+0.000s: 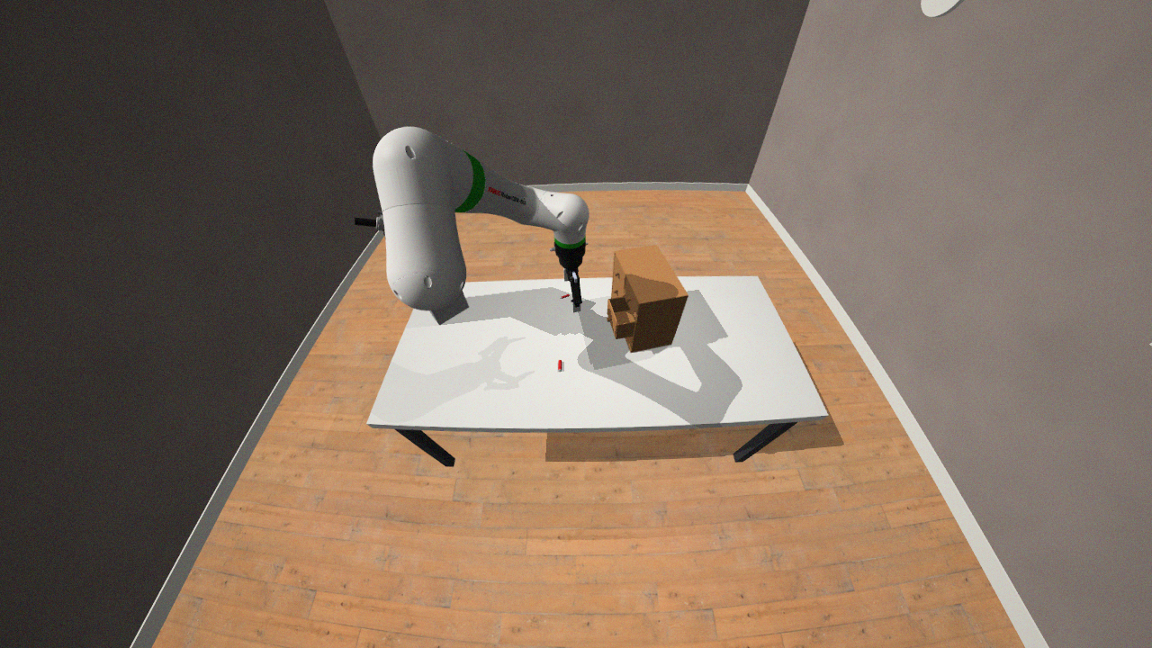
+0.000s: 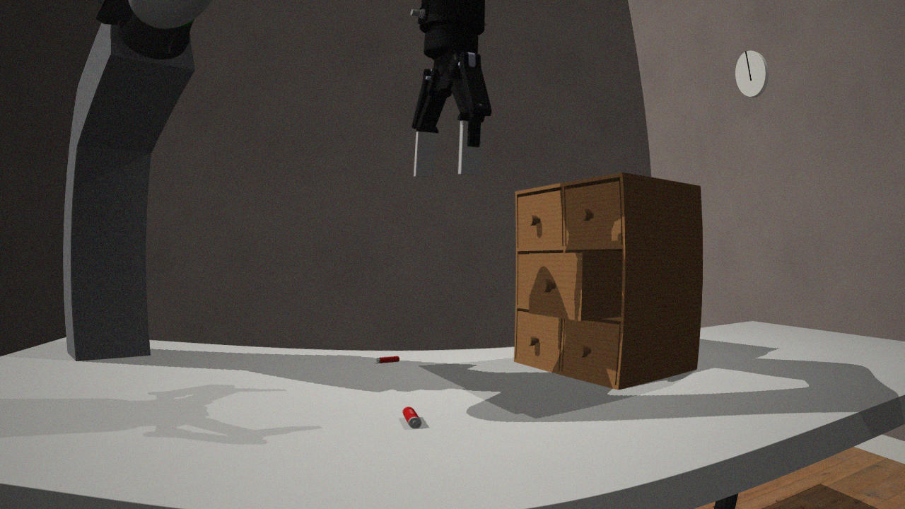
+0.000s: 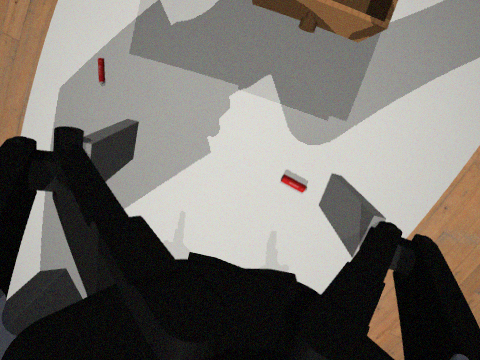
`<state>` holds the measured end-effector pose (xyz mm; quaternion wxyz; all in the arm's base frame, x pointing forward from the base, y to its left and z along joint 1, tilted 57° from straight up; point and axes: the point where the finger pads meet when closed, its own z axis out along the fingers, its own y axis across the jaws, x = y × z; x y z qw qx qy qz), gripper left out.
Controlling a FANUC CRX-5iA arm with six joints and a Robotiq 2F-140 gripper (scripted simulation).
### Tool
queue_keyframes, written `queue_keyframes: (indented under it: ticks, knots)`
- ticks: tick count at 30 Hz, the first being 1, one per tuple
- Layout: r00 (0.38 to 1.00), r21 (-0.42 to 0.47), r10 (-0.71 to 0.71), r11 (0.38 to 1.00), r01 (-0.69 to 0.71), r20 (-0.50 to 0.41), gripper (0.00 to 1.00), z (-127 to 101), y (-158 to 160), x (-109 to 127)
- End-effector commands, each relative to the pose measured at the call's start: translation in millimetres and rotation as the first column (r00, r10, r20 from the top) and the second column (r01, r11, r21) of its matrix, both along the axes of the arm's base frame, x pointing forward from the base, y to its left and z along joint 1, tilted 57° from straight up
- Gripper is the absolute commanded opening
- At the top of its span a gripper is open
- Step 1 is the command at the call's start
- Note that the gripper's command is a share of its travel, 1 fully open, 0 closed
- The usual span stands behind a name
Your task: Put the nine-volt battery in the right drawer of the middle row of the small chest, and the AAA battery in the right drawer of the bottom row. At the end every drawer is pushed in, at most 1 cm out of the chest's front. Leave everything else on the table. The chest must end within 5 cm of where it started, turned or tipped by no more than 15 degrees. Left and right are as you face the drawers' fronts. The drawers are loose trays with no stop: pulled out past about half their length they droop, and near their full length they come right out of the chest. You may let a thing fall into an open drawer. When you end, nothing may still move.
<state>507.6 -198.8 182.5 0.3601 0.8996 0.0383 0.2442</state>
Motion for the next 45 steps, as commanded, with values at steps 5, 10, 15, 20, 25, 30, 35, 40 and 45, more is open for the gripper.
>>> queue_keyframes:
  ticks: [5, 10, 15, 20, 25, 30, 35, 40, 45]
  knots:
    - [0.998, -0.087, -0.058, 0.994, 0.061, 0.041, 1.00, -9, -3, -3]
    - [0.998, -0.087, -0.058, 0.994, 0.061, 0.041, 1.00, -9, -3, -3]
    - [0.997, -0.087, -0.058, 0.994, 0.061, 0.041, 1.00, -9, -4, -4]
    - [0.997, -0.088, -0.059, 0.994, 0.062, 0.044, 1.00, -15, -28, -37]
    - [0.997, -0.088, -0.060, 0.994, 0.063, 0.042, 1.00, -30, -52, -84]
    - [0.998, -0.083, -0.056, 0.995, 0.059, 0.034, 1.00, -36, -53, -91]
    - [0.999, -0.050, -0.032, 0.998, 0.031, -0.005, 1.00, -53, -48, -89]
    - [0.985, 0.118, 0.107, 0.989, -0.092, -0.132, 1.00, -121, -18, -80]
    - [0.965, 0.227, 0.206, 0.959, -0.167, -0.163, 1.00, -155, 5, -73]
